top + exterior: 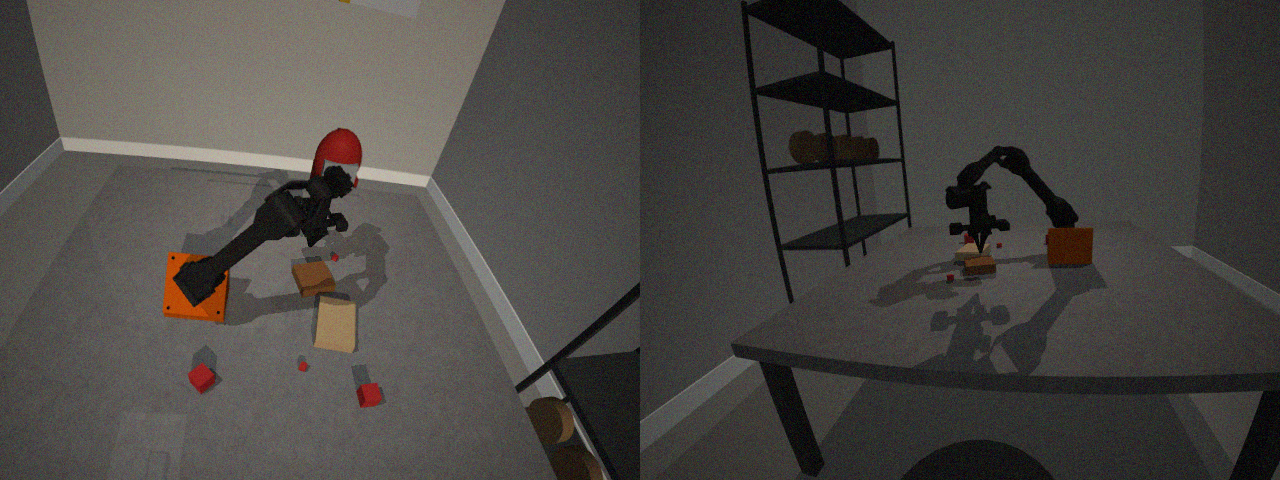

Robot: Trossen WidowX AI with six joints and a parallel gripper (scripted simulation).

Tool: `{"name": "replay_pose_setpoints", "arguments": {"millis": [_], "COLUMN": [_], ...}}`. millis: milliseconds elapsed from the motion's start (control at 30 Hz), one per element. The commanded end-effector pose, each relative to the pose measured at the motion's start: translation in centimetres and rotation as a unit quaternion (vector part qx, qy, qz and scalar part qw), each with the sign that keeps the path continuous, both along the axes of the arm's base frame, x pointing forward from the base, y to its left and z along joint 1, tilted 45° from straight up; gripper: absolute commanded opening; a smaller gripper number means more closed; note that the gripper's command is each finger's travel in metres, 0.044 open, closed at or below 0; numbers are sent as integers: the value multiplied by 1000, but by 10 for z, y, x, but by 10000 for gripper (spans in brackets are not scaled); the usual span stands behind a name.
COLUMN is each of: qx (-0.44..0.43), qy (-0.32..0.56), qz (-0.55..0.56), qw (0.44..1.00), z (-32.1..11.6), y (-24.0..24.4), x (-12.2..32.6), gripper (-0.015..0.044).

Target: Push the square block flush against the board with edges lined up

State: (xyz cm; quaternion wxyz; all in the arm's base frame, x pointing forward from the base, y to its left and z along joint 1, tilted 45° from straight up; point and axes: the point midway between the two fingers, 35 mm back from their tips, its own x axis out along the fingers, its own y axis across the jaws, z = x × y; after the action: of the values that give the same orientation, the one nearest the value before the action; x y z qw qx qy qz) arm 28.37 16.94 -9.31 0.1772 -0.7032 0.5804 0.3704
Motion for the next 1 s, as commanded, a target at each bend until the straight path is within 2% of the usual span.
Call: {"name": "replay_pose_setpoints", "arguments": {"millis": [0, 467, 667, 967], "qx": [2, 2, 3, 3], "qy": [1, 1, 2, 2], "qz": [-1, -1, -1, -1], "qw": [1000, 1000, 1000, 1000], "z": [-5, -19, 19, 21], "y": [6, 21, 50, 52], "x": [-3, -11, -11, -11], "gripper": [0, 0, 0, 0]}}
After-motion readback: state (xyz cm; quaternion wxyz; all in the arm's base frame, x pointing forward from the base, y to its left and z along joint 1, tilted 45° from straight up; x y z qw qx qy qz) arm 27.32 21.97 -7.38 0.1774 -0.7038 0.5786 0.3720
